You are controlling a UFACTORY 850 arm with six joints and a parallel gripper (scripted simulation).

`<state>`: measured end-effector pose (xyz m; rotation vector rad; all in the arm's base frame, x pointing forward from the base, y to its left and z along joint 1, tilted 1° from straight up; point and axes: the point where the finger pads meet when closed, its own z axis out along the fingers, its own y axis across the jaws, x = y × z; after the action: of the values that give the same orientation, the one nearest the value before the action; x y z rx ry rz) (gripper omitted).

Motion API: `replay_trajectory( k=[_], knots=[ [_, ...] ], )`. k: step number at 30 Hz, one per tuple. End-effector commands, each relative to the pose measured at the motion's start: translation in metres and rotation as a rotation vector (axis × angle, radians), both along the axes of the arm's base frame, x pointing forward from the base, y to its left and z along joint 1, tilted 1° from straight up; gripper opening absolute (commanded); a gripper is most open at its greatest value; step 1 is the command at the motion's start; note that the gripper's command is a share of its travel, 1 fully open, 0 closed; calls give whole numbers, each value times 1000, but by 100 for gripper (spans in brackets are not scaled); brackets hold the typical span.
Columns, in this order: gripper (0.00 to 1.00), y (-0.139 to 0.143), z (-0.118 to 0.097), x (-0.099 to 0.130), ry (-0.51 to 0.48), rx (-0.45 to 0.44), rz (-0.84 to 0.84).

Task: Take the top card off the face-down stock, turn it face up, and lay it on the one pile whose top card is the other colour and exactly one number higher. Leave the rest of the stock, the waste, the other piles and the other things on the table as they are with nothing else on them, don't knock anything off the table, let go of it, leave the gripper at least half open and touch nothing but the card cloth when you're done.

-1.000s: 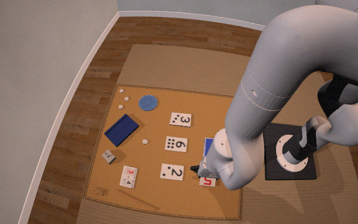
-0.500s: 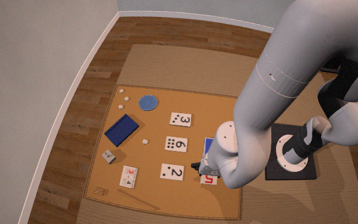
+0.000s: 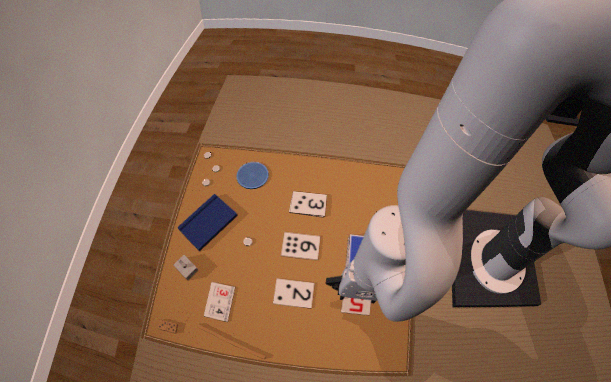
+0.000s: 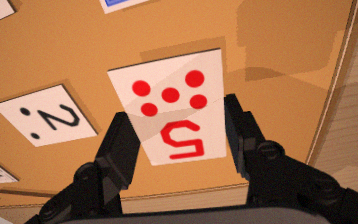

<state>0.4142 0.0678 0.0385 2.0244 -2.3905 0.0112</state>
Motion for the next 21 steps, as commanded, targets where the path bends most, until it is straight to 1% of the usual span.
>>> replay_trajectory(
  k=[1,8,10,18,19,21],
  knots=[
    [63,-2,1,3,-2,0,-25],
    [63,-16,1,15,-4,0,-179],
    [63,-16,1,15,-4,0,-179],
    [63,-46,2,42,-7,0,-498],
    [63,-46,2,42,-7,0,-499],
    [63,-55,2,49,-8,-1,-594]
  ],
)
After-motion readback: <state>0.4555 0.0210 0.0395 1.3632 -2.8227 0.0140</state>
